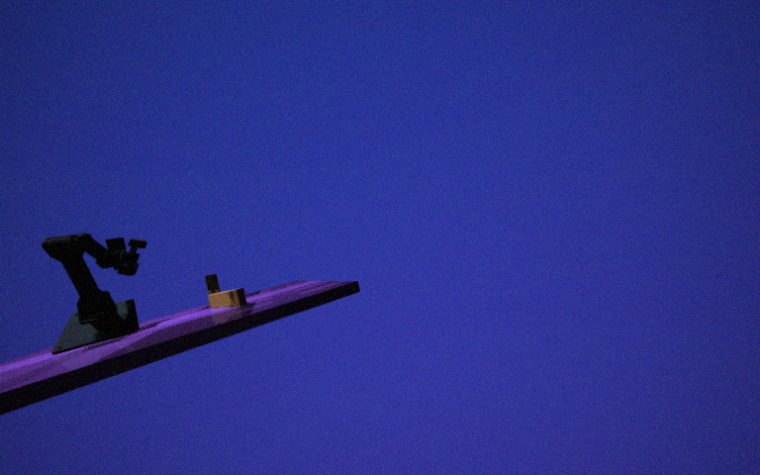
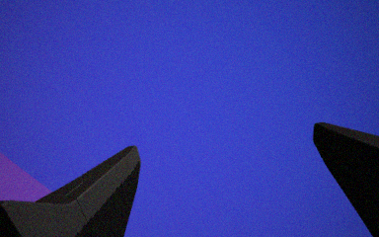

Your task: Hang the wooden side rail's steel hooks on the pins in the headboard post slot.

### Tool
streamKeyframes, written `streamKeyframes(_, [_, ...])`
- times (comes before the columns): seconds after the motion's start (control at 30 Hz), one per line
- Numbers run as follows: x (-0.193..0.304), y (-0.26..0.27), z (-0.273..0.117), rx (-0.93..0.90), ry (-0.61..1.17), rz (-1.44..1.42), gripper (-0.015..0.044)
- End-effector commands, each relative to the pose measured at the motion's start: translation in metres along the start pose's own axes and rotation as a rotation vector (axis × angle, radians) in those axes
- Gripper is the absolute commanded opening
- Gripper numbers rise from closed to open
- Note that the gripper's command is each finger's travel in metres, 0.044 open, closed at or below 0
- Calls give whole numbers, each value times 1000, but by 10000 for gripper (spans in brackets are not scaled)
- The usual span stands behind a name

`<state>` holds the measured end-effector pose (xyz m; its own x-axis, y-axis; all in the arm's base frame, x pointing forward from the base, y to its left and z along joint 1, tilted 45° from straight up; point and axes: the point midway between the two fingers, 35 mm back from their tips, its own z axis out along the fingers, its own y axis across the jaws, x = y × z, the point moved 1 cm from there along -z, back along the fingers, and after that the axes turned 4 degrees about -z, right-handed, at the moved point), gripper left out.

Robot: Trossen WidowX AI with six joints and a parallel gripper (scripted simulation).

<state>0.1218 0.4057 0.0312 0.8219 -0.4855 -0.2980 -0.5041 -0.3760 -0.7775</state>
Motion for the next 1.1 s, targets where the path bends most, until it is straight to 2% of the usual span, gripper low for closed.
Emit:
streamKeyframes(0.0, [64, 16, -3, 47, 153, 150, 440])
streamKeyframes(0.3, [165, 43, -38, 189, 417, 422, 440])
streamKeyframes(0.6, [244, 79, -106, 374, 686, 698, 440])
streamKeyframes(0.83, [280, 109, -169, 539, 884, 894, 440])
streamKeyframes(1.07, [282, 111, -176, 556, 902, 911, 440])
